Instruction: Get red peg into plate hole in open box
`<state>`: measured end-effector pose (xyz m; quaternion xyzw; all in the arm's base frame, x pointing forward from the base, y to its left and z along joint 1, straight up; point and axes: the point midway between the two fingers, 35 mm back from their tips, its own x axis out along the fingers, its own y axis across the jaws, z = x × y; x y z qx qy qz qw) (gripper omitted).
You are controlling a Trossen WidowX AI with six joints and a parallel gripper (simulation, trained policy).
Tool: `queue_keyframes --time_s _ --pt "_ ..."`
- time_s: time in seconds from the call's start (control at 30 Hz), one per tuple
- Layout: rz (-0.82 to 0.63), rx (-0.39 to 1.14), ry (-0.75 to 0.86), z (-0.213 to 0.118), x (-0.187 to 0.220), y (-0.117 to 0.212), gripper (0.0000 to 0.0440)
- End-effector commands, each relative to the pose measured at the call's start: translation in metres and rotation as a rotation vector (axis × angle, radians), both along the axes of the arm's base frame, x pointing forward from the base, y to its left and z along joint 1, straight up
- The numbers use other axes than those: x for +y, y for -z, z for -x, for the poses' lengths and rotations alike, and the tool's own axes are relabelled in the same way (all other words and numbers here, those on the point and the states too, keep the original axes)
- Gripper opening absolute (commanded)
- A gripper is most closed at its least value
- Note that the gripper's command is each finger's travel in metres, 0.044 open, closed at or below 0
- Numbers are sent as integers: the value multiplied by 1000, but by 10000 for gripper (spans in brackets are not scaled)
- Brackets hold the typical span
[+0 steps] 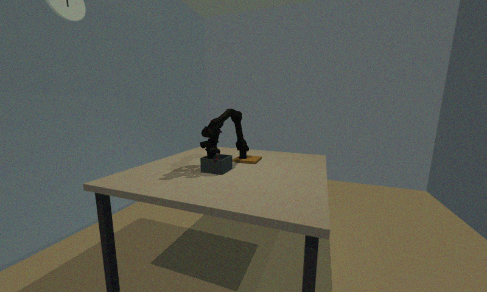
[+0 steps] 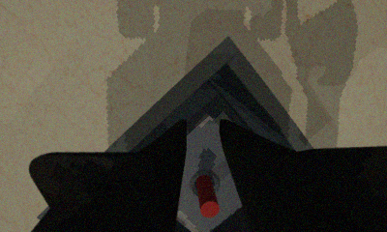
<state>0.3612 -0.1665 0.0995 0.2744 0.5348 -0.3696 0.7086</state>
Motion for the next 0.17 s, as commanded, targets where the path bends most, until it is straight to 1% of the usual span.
queue_keyframes --time_s 0.0,0.13 --pt "-6 14 -7 -2 -7 1 115" --pt "-11 27 -9 -2 -14 3 114"
